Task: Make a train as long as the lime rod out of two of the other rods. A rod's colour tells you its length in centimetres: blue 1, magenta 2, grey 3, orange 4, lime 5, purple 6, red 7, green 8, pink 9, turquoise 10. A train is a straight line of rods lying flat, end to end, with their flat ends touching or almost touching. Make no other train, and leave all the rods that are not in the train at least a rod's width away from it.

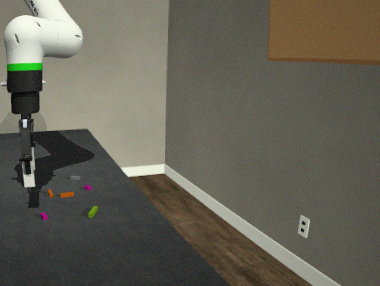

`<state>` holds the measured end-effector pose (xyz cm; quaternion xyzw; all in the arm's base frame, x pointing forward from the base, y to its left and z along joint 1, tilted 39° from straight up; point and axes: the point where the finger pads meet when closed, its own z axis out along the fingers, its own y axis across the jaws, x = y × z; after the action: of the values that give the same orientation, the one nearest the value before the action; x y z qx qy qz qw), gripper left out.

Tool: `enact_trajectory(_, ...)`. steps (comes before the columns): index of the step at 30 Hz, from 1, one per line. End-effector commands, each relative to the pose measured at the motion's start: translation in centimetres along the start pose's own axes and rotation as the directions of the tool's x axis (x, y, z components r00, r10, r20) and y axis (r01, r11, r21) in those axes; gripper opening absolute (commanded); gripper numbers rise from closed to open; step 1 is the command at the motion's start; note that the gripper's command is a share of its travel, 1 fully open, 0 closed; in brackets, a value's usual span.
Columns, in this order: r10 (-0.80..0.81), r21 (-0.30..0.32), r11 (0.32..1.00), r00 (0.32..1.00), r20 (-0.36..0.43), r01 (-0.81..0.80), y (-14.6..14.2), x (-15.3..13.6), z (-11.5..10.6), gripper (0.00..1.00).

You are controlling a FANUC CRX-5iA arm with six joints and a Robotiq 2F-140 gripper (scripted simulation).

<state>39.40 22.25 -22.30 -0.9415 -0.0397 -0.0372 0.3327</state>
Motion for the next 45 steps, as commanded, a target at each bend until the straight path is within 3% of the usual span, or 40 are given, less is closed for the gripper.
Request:
enact_trajectory(1,0.0,0.0,1.0,1.0,0.0,0.0,0.0,0.0,0.0,1.0)
enact_trajectory(11,-0.009,0.0,1.0,1.0,0.0,0.009,-0.1,0.1,0.0,1.0)
enact_trajectory(13,-0.165,-0.001,0.986,0.986,0.001,0.165,-1.4,1.8,0.0,1.0)
enact_trajectory(16,-0.255,-0.001,0.967,0.967,0.002,0.255,-2.2,2.8,0.0,1.0)
enact_trajectory(25,-0.594,0.0,0.804,0.804,0.001,0.594,-6.2,6.6,0.0,1.0)
enact_trajectory(27,-0.594,0.0,0.804,0.804,0.001,0.594,-6.2,6.6,0.0,1.0)
enact_trajectory(29,-0.702,-0.001,0.713,0.713,0.0,0.702,-7.9,7.9,0.0,1.0)
enact_trajectory(45,-0.707,-0.001,0.707,0.707,0.0,0.707,-8.0,8.0,0.0,1.0)
